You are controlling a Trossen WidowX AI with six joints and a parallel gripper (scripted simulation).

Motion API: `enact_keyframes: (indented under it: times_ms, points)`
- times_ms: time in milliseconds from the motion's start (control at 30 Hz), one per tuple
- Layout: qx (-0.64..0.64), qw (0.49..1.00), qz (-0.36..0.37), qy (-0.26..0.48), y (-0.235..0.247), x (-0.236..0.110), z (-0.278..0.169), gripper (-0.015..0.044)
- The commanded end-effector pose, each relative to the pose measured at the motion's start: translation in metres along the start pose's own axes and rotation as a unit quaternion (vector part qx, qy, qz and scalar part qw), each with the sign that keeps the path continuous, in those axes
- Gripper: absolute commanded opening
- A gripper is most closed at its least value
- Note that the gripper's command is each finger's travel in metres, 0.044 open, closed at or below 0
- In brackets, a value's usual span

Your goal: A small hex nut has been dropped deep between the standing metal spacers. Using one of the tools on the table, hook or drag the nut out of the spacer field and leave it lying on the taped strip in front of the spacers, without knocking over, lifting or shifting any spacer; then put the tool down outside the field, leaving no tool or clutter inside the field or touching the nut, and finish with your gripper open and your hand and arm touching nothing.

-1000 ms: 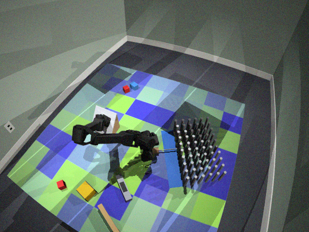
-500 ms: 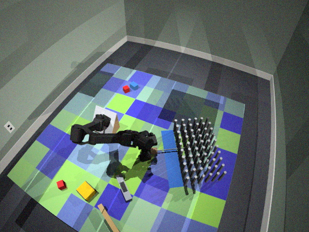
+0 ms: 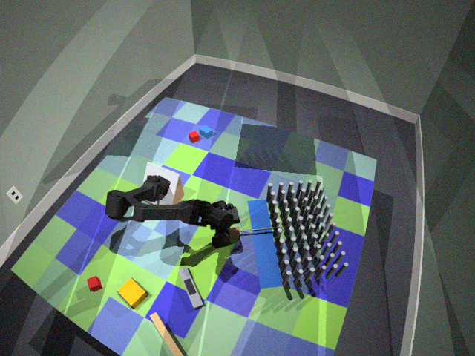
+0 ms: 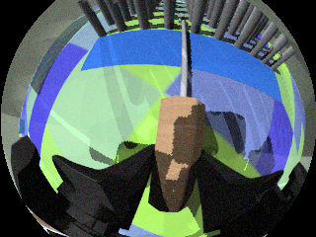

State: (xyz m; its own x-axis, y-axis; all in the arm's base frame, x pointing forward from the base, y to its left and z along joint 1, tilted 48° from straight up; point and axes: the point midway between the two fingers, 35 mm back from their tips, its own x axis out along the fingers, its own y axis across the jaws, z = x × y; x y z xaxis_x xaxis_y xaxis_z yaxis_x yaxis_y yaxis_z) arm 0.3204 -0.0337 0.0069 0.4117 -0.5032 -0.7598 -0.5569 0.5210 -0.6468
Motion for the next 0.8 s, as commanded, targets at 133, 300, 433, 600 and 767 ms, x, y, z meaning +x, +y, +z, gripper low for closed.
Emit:
enact_keyframes:
  times_ms: [133,300,433,600,767]
  points:
    - [-0.002,1.000,0.000,-0.001,0.000,-0.003,-0.005,0.0000]
    - [-0.002,1.000,0.000,-0.001,0.000,-0.004,-0.007,0.0000]
    - [-0.002,1.000,0.000,0.000,0.000,-0.005,-0.010,0.0000]
    - [-0.002,1.000,0.000,0.000,0.000,-0.006,-0.012,0.0000]
    - [-0.002,1.000,0.000,0.000,0.000,-0.007,-0.015,0.0000]
